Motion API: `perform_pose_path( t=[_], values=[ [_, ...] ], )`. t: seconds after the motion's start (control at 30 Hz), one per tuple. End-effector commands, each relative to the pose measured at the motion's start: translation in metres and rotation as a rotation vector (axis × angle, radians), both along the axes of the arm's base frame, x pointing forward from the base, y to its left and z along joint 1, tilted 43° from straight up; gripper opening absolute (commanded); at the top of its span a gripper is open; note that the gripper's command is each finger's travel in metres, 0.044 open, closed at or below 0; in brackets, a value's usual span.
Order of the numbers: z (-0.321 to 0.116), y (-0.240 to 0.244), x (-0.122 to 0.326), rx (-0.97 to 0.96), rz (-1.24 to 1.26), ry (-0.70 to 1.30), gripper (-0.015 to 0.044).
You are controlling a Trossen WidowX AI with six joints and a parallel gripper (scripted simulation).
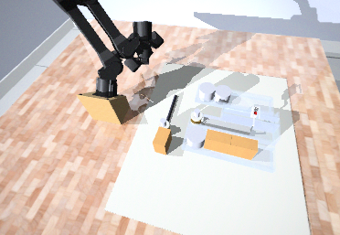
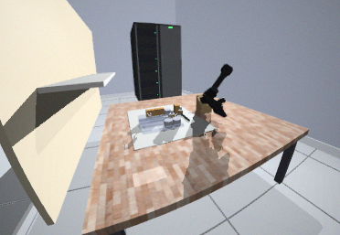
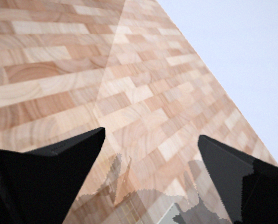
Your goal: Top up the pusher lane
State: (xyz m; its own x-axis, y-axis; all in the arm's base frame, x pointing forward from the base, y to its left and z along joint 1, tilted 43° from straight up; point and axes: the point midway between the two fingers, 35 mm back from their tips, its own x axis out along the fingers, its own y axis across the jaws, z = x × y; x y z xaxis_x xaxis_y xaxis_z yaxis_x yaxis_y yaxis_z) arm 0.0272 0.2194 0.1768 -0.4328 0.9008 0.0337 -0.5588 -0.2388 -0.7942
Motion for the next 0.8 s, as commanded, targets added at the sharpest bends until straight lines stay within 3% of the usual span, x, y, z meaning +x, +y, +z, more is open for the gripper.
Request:
perform_pose_path(
  t=[0.0, 0.13, 0.43, 0.77],
  values=[
    [0.000, 0.000, 0.001, -0.005, -0.005, 0.008, 0.0426],
    [-0.006, 0.007, 0.033, -0.119, -0.120, 0.194, 0.0440],
    [-0.054, -0.018, 0.163, -0.460, -0.652, 1.113, 0.0440],
    [-0.101, -0.090, 0.229, -0.508, -1.040, 1.902, 0.0440]
  ],
)
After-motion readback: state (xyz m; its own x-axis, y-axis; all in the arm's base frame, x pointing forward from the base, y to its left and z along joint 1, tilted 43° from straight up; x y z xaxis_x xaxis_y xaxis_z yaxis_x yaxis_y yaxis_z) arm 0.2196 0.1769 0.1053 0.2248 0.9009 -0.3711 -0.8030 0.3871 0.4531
